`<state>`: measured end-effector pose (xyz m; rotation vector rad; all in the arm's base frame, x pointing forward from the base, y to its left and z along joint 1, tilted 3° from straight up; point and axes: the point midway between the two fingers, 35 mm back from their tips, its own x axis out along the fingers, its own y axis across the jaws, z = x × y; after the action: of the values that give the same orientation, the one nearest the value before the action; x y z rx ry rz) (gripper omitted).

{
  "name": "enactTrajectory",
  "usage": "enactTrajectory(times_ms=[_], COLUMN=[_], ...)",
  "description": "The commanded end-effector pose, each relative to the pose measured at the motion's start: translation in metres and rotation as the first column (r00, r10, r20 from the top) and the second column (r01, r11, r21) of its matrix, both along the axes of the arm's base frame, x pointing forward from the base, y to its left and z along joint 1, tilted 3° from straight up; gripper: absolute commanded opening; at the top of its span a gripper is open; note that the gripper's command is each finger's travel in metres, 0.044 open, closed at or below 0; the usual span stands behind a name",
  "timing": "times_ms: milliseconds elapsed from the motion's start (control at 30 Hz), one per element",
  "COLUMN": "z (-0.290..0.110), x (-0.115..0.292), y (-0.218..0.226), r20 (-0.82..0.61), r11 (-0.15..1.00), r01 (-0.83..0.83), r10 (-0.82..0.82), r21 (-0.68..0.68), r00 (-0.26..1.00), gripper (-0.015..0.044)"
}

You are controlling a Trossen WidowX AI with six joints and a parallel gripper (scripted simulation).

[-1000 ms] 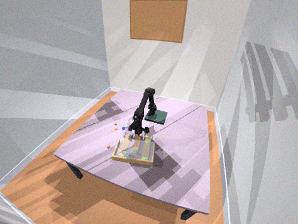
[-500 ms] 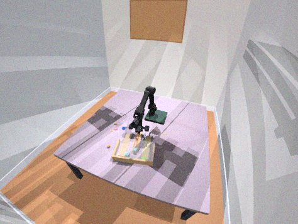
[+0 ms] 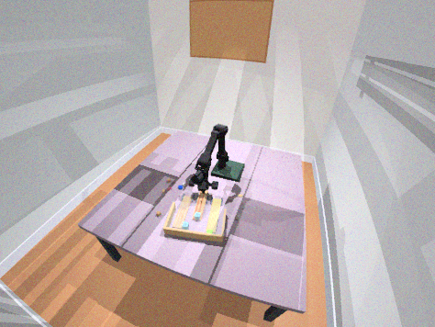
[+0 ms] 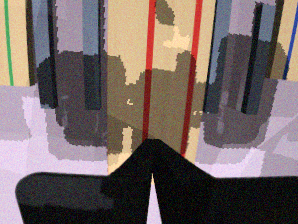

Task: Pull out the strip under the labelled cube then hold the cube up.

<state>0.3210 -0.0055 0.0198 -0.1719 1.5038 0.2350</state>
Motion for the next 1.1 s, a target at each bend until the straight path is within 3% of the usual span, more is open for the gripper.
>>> enactTrajectory(times_ms=[0,1067], z=[-0.007,-0.009], x=[-0.015,-0.06], y=[-0.002,-0.015], r20=[-0.034,-0.038], r11=[1.0,1.0], r01=[-0.006,-0.006], r10=[0.006,0.006], r21=[-0.004,-0.005], r00=[0.999,0.999], gripper=[0.0,0.0])
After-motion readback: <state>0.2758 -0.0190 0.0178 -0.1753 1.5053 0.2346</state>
